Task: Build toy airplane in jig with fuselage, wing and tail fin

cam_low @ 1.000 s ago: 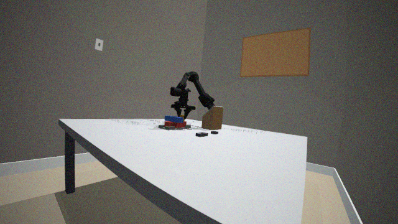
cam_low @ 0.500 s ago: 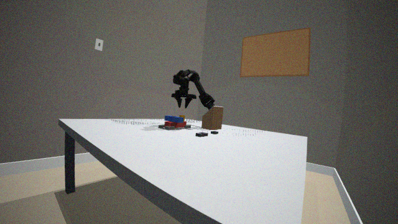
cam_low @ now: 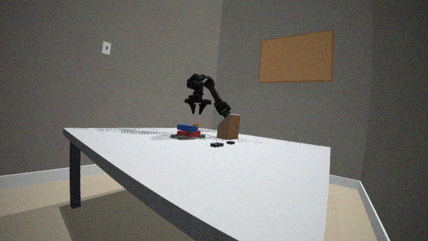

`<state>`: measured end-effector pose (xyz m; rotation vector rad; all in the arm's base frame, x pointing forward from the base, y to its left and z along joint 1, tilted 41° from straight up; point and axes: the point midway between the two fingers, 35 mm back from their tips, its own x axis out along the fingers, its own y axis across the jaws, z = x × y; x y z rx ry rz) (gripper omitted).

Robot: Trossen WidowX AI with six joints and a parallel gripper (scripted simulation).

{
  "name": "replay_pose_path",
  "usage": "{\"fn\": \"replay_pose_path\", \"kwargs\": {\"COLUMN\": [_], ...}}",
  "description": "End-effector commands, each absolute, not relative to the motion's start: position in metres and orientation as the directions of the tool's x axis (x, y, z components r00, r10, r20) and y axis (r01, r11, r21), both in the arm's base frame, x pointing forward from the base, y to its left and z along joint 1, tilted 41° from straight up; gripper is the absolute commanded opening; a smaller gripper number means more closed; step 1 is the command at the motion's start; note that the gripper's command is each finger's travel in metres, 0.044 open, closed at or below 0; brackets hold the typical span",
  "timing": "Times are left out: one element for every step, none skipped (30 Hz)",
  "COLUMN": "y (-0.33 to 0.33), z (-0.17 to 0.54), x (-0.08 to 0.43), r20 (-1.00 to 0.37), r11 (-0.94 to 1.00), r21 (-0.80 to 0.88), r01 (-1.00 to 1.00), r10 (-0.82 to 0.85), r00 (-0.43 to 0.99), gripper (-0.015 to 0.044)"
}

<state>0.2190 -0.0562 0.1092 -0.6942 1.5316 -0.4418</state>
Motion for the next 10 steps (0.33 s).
{"fn": "replay_pose_path", "kwargs": {"y": [-0.0558, -0.0558, -0.0563, -0.0563, -0.0563, -0.0563, -0.0563, -0.0563, -0.0563, -0.0563], "z": [0.1089, 0.1089, 0.1093, 0.1093, 0.1093, 0.1093, 0.1093, 0.1093, 0.1093, 0.1093], "x": [0.2185, 0.2185, 0.2192, 0.2192, 0.2192, 0.2192, 0.2192, 0.2192, 0.2192, 0.2192], "r20": [-0.752, -0.752, -0.752, -0.752, -0.752, -0.752, -0.752, -0.752, -0.752, -0.752], "r11": [0.741, 0.741, 0.741, 0.741, 0.741, 0.741, 0.741, 0.741, 0.741, 0.741], "r21": [-0.653, -0.653, -0.653, -0.653, -0.653, -0.653, -0.653, -0.653, -0.653, -0.653], "r01": [-0.158, -0.158, -0.158, -0.158, -0.158, -0.158, -0.158, -0.158, -0.158, -0.158], "r10": [-0.659, -0.659, -0.659, -0.659, -0.659, -0.659, -0.659, -0.659, -0.659, -0.659], "r00": [0.015, 0.015, 0.015, 0.015, 0.015, 0.015, 0.015, 0.015, 0.015, 0.015], "gripper": [0.0260, 0.0260, 0.0260, 0.0260, 0.0260, 0.0260, 0.0260, 0.0260, 0.0260, 0.0260]}}
